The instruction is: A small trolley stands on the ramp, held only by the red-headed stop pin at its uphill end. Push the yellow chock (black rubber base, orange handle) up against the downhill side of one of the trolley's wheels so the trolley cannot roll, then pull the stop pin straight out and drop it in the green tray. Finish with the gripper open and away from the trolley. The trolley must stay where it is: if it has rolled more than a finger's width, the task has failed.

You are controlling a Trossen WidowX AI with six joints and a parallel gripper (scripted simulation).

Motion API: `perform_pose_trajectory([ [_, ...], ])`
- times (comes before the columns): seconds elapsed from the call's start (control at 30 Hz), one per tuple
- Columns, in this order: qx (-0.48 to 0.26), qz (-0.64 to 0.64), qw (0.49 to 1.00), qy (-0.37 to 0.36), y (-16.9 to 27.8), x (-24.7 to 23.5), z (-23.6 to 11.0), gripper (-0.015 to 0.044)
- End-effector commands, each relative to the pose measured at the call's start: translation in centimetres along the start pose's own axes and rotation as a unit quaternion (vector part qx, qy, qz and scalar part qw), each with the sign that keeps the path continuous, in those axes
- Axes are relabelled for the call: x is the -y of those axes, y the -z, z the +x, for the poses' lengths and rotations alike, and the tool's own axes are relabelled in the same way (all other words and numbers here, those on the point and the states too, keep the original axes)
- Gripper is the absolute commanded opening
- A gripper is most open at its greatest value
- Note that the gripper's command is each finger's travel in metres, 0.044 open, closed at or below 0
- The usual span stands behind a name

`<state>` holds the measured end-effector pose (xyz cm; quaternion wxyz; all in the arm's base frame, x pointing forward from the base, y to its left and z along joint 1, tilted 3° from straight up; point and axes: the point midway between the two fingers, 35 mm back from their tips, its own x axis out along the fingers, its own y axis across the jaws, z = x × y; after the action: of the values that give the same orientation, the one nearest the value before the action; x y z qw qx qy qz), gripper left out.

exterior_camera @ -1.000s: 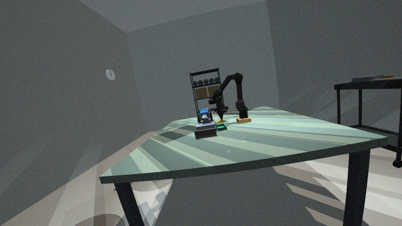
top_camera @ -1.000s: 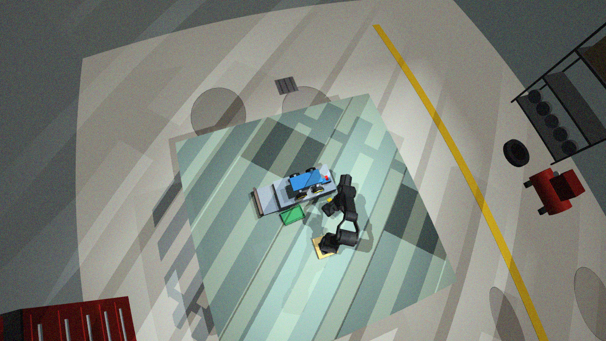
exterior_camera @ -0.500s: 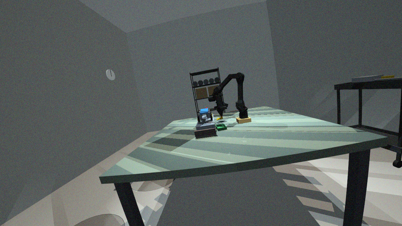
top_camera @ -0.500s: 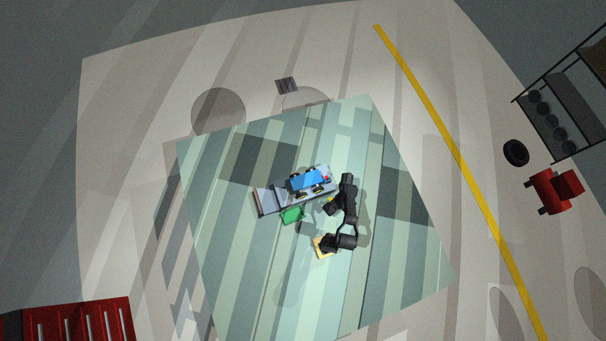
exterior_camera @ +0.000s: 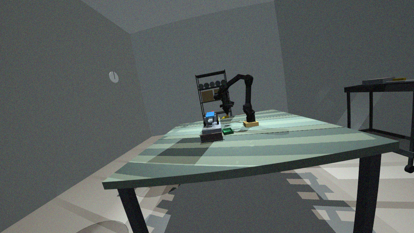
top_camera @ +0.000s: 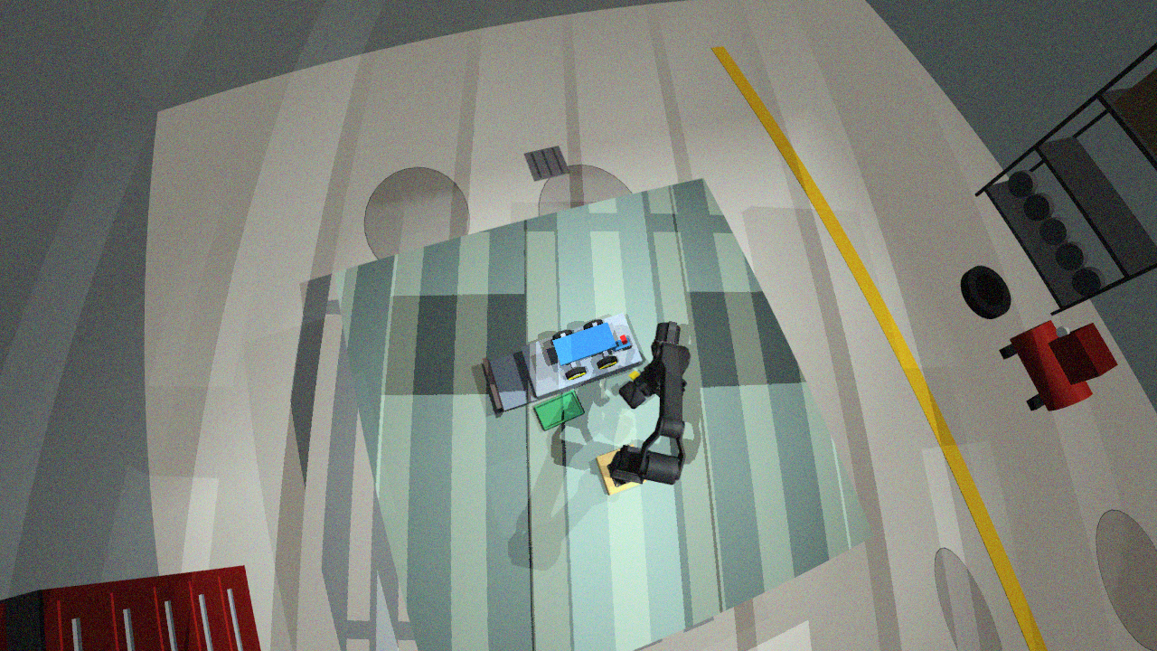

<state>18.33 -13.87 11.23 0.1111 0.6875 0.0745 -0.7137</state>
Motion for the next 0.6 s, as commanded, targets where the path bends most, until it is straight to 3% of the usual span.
perform_pose_trajectory([
  [0.0,-0.004,0.002,1.0,-0.002,0.1,0.0,-1.4,0.0],
  [0.57,-0.004,0.002,1.0,-0.002,0.3,0.0,-6.8,0.0],
])
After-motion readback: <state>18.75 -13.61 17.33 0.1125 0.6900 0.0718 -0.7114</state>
